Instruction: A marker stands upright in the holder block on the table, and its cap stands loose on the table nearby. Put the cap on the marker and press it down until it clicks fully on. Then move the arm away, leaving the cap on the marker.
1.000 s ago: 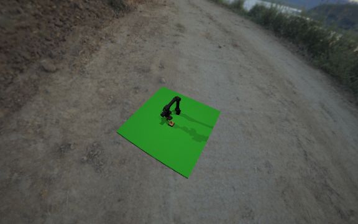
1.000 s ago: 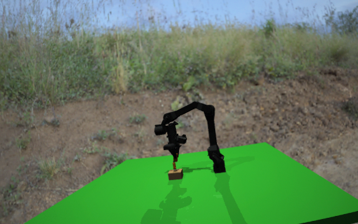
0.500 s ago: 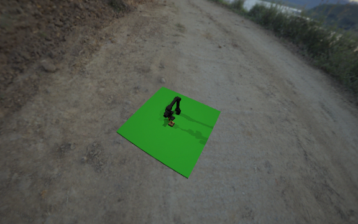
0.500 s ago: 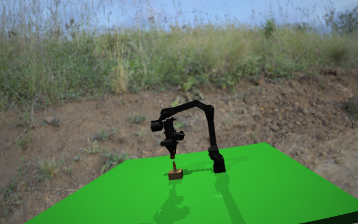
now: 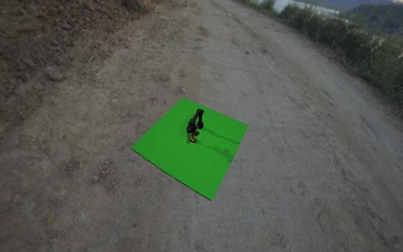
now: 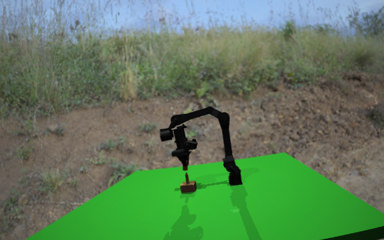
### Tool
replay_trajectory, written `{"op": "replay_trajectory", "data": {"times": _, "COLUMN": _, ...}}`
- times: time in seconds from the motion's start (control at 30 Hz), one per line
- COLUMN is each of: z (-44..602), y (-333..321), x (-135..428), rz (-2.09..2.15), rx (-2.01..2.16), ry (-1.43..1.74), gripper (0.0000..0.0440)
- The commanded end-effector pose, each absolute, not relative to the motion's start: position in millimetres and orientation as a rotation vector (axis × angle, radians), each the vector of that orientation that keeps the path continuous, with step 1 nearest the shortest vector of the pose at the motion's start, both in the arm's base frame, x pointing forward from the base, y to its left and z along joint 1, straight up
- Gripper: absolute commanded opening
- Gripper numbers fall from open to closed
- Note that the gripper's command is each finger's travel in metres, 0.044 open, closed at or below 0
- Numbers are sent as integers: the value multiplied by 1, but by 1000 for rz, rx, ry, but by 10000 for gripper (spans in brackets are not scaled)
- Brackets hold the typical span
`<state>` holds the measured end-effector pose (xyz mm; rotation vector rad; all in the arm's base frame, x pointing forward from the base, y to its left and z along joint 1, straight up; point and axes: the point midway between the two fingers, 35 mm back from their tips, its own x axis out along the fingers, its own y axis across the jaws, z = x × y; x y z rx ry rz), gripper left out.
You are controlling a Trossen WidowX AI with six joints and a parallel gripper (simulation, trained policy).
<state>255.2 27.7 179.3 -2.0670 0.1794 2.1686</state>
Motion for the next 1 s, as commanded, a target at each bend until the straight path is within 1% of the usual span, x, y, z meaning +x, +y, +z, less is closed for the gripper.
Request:
{"op": "replay_trajectory", "data": {"times": 0.0, "z": 177, "y": 31, "x": 254, "rz": 2181, "rx": -2045, "ry": 181, "gripper": 0}}
{"op": "replay_trajectory", "data": {"times": 0.5, "z": 157, "y": 31, "x": 252, "rz": 2222, "rx": -1989, "ry": 205, "gripper": 0}}
{"op": "replay_trajectory", "data": {"times": 0.97, "z": 123, "y": 31, "x": 252, "rz": 2263, "rx": -1952, "ry": 167, "gripper": 1}}
